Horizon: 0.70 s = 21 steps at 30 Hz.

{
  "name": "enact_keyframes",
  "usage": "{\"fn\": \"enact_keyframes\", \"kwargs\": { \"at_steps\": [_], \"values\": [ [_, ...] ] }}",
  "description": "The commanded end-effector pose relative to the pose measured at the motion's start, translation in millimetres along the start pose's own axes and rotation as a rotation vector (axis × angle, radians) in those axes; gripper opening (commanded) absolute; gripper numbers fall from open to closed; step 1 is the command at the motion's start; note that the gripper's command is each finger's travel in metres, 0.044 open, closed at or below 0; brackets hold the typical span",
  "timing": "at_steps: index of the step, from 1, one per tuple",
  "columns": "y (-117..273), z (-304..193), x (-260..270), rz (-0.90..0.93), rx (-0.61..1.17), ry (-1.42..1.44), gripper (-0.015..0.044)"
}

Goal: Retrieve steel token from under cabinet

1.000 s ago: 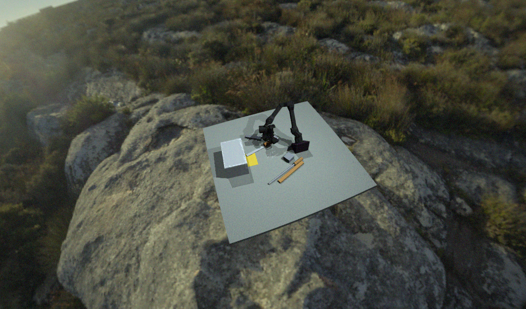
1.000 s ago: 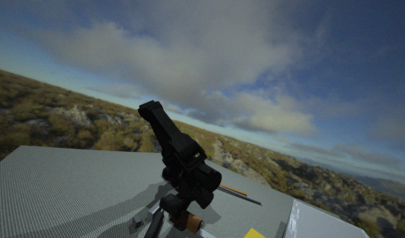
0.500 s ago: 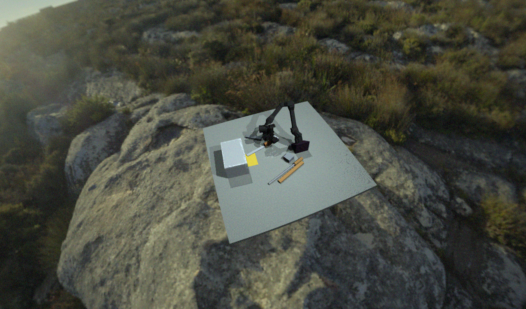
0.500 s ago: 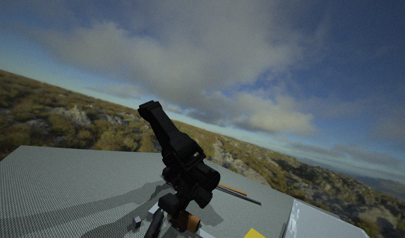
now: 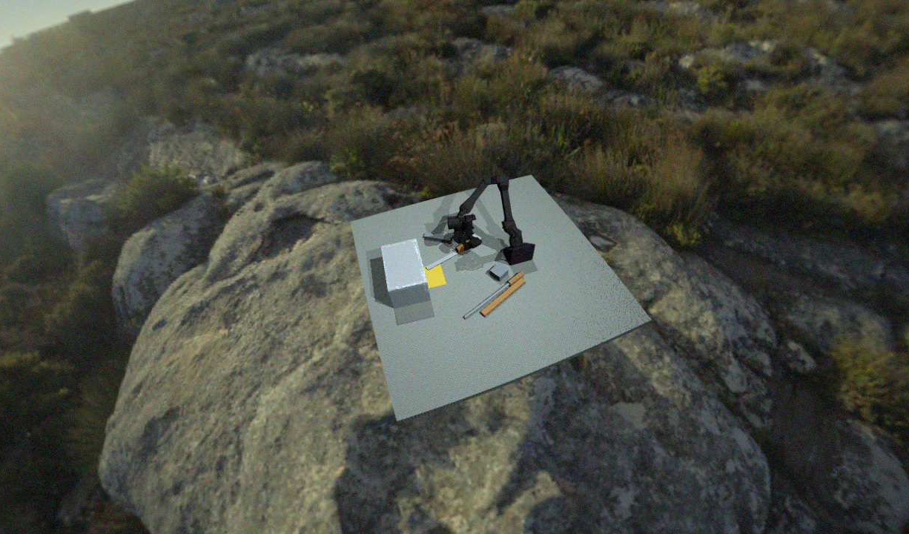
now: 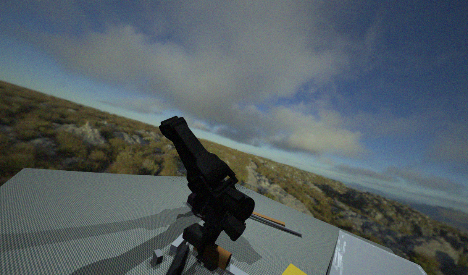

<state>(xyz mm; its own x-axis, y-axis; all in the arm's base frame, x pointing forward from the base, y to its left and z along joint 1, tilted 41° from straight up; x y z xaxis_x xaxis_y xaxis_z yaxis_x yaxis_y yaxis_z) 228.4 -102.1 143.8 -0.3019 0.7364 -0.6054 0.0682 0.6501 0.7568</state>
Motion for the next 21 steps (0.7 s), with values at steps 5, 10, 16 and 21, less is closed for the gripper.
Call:
{"fn": "enact_keyframes", "kwargs": {
  "at_steps": [5, 10, 16, 21],
  "values": [
    [-3.5, -2.7, 1.0, -0.002, 0.002, 0.003, 0.027],
    [-1.6, -0.8, -0.3, -0.003, -0.004, -0.004, 0.0217],
    [-1.6, -0.8, -0.3, -0.003, -0.004, -0.004, 0.0118],
    [-1.6, -0.8, -0.3, -0.003, -0.004, -0.004, 0.0085]
  ]
}}
Point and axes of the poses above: the point midway between the two fingers, 35 mm back from their tips, its own y axis back along the fingers, its own x axis across the jaws, z = x × y, the point moved 8 cm from there along y, back along the fingers, and after that the axes turned 7 degrees about y, right-handed, at the moved point
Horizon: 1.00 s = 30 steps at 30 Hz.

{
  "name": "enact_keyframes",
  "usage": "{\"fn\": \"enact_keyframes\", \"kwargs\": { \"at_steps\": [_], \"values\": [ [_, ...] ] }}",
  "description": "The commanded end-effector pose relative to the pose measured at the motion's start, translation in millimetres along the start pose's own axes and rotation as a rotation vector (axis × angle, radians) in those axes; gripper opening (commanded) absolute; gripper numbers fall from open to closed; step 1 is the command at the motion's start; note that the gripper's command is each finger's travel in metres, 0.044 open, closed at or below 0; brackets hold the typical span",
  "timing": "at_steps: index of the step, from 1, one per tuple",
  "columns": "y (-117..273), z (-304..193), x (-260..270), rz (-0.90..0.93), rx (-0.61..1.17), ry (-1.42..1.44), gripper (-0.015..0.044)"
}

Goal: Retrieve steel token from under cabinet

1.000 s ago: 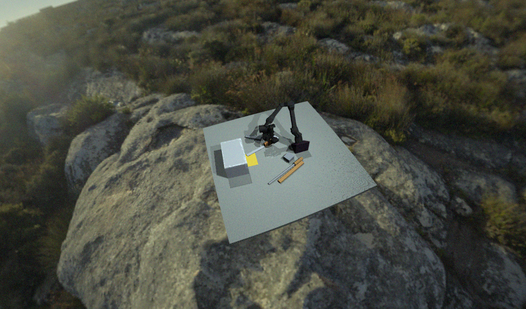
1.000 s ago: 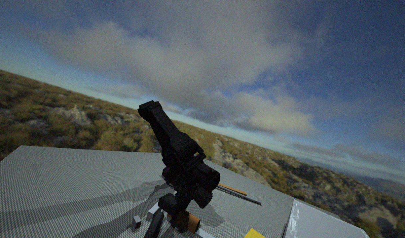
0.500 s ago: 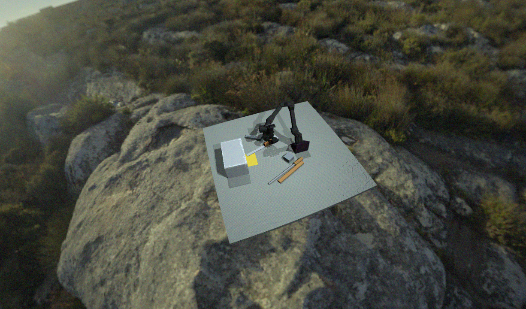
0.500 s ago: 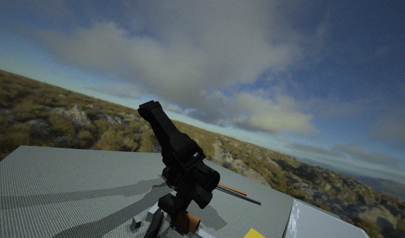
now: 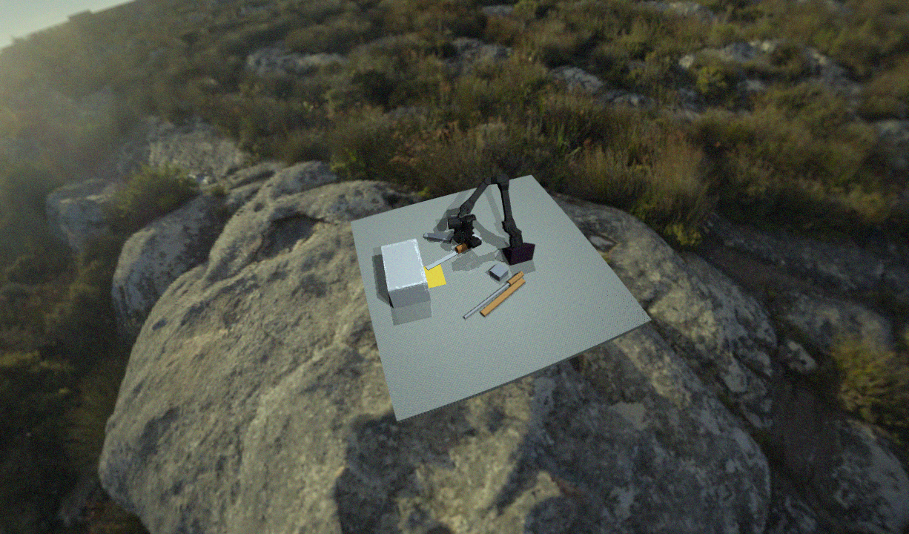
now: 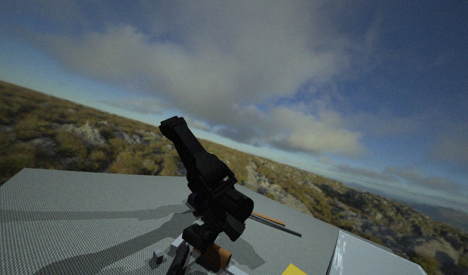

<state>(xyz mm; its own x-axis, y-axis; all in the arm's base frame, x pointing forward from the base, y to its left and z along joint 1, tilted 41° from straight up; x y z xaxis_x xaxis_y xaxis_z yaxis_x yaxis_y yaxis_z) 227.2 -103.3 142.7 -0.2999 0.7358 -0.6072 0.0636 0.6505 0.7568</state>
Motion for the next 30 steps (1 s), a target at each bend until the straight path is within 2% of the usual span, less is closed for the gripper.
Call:
{"fn": "enact_keyframes", "kwargs": {
  "at_steps": [1, 3, 4, 30],
  "values": [
    [0.1, 0.3, -0.4, -0.002, 0.0, -0.002, 0.0059],
    [0.1, 0.3, -0.4, -0.002, 0.0, -0.002, 0.0006],
    [0.1, 0.3, -0.4, -0.002, 0.0, -0.002, 0.0],
    [0.3, 25.1, -3.9, 0.0, 0.004, -0.002, 0.0]
  ]
}}
Point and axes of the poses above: the point midway between the two fingers, 35 mm back from their tips, its own y axis back along the fingers, its own x axis across the jaws, z = x × y, the point moved 8 cm from there along y, back along the fingers, and after that the axes turned 7 degrees about y, right-handed, at the moved point
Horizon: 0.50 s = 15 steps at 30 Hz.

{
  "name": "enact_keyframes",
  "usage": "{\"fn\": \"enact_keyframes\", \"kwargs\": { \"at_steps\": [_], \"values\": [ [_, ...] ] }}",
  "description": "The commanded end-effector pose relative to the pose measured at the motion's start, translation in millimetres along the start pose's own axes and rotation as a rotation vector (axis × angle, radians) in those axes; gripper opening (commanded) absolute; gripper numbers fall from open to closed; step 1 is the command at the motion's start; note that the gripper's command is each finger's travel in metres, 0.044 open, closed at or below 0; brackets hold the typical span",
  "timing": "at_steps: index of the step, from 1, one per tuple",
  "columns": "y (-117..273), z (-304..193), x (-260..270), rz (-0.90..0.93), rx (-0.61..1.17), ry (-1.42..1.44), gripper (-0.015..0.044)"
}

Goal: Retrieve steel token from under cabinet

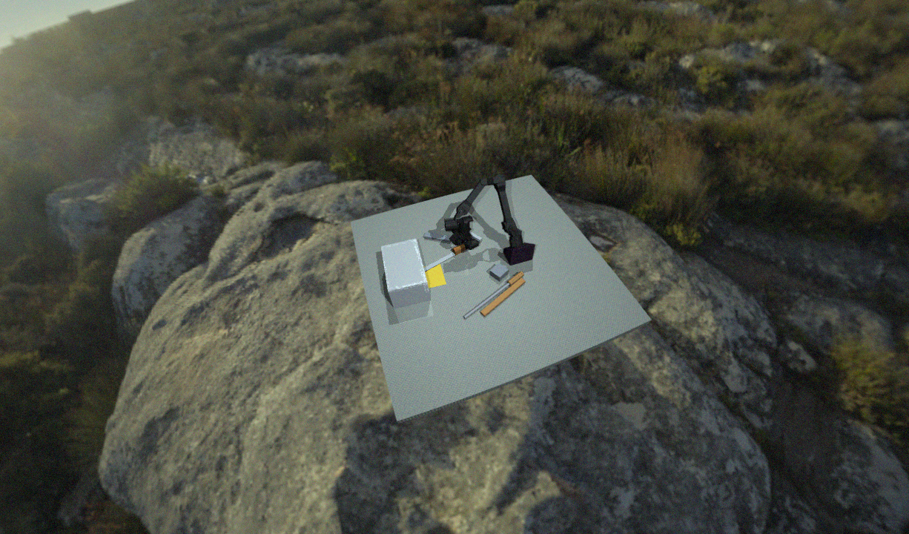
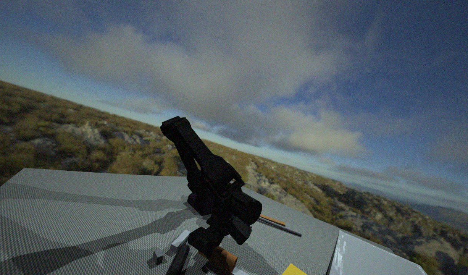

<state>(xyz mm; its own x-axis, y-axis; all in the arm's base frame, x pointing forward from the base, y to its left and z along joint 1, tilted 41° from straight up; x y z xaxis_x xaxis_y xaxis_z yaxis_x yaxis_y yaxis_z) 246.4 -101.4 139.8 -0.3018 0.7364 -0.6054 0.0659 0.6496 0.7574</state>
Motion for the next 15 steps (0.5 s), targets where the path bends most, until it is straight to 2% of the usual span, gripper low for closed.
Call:
{"fn": "enact_keyframes", "kwargs": {
  "at_steps": [1, 15],
  "values": [
    [0.1, 7.0, -1.5, -0.002, 0.002, -0.004, 0.0],
    [0.4, 23.5, -3.8, -0.002, 0.002, -0.005, 0.0]
  ]
}}
Point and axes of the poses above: the point midway between the two fingers, 35 mm back from their tips, its own y axis back along the fingers, its own x axis across the jaws, z = x × y, the point moved 8 cm from there along y, back along the fingers, and after that the axes turned 7 degrees about y, right-handed, at the moved point
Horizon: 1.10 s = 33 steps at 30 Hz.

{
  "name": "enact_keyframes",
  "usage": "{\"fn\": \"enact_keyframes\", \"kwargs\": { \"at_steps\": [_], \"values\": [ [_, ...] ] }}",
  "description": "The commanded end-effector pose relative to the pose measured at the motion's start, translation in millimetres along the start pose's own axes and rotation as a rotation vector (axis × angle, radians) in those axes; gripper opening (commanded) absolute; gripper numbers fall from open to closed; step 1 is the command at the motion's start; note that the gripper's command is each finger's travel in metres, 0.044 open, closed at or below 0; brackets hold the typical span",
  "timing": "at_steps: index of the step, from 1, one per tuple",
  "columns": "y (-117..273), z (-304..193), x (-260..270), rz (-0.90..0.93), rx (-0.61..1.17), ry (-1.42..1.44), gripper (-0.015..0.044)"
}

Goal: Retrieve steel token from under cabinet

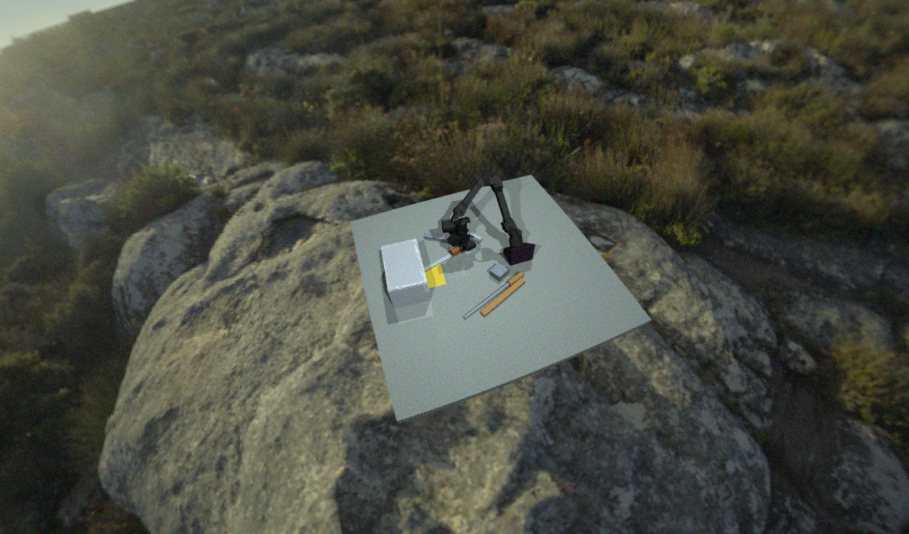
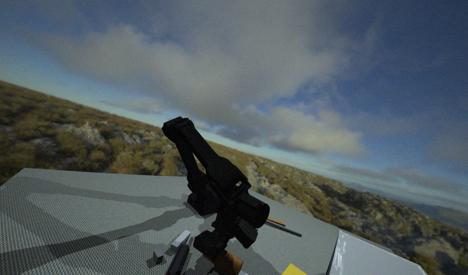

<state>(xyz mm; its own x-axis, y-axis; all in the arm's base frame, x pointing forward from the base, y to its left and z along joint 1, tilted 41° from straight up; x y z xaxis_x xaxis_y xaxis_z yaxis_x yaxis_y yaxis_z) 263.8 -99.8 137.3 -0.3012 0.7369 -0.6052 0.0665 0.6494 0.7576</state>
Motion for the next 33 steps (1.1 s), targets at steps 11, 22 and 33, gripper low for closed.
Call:
{"fn": "enact_keyframes", "kwargs": {
  "at_steps": [11, 22, 33],
  "values": [
    [0.3, 19.5, -3.1, -0.002, 0.001, -0.005, 0.0],
    [0.6, 32.8, -5.0, -0.002, 0.0, -0.005, 0.0],
    [0.9, 45.8, -6.8, -0.002, 0.0, -0.006, 0.0]
  ]
}}
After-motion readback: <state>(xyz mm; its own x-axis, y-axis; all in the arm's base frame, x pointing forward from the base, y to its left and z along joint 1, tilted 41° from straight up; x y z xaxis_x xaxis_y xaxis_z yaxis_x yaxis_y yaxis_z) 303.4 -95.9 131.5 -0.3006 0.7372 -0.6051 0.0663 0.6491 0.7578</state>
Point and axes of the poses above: the point midway between the two fingers, 35 mm back from their tips, its own y axis back along the fingers, its own x axis across the jaws, z = x × y, the point moved 8 cm from there along y, back along the fingers, and after that the axes turned 7 degrees about y, right-handed, at the moved point
